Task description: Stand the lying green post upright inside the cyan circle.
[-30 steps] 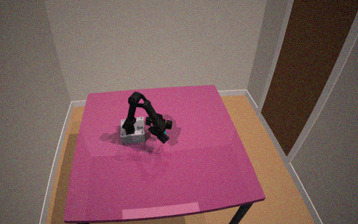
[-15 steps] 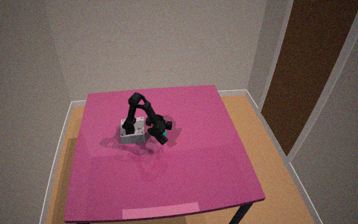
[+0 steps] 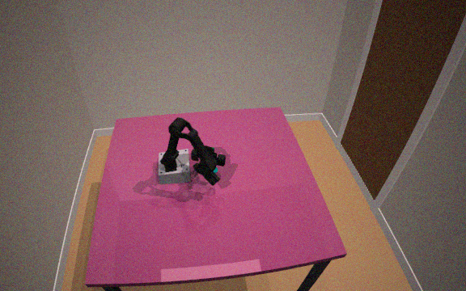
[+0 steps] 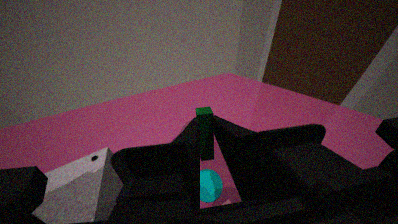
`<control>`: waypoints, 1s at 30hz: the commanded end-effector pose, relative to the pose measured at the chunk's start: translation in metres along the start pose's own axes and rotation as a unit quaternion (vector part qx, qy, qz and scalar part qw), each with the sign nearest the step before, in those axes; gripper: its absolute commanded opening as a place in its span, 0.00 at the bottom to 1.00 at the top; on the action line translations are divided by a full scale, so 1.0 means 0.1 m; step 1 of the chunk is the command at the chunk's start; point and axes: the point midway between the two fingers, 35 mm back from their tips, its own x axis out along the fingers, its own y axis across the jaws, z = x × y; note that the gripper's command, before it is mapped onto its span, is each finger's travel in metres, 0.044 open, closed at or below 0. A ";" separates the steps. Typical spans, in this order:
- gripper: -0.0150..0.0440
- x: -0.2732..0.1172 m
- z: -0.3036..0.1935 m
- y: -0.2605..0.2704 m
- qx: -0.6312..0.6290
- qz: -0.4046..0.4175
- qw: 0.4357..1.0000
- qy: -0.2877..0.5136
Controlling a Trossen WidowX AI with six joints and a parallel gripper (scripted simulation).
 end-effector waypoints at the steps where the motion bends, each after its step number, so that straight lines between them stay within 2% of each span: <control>1: 0.29 0.00 -0.02 -0.01 -0.001 -0.001 1.000 -0.002; 21: 0.29 0.16 -0.82 -0.02 -0.050 0.029 0.998 0.030; 30: 0.29 0.28 -0.98 0.03 -0.047 0.027 0.998 0.027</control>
